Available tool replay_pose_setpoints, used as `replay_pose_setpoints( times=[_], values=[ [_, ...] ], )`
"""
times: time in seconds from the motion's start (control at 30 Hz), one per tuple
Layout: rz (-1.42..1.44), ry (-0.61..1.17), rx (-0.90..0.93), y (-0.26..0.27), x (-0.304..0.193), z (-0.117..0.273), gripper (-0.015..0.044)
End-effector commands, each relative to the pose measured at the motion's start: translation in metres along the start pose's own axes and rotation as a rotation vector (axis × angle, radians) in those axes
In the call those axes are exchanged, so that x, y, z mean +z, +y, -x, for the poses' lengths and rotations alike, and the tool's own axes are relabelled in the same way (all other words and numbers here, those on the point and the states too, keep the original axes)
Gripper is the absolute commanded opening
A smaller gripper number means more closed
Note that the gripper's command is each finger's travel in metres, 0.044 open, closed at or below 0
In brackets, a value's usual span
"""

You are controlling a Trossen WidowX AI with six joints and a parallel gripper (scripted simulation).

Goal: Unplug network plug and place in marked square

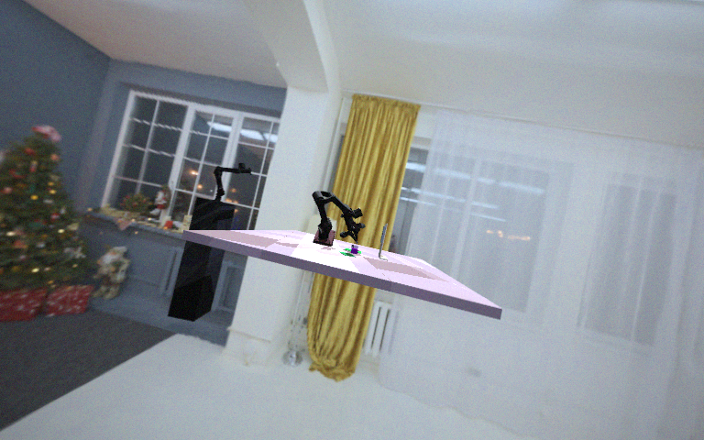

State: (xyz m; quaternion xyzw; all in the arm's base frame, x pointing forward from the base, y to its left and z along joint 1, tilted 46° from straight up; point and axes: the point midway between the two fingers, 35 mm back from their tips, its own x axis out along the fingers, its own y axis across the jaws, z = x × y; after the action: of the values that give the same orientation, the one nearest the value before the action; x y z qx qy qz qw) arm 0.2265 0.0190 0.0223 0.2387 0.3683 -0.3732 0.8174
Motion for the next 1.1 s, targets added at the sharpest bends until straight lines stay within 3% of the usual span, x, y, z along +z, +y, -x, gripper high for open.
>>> replay_pose_setpoints(
  times=[0.0,1.07],
  values=[
    [0.008,0.003,-0.009,-0.006,-0.002,-0.007,0.0000],
    [0.009,-0.001,-0.008,-0.033,-0.001,-0.040,0.0000]
  ],
)
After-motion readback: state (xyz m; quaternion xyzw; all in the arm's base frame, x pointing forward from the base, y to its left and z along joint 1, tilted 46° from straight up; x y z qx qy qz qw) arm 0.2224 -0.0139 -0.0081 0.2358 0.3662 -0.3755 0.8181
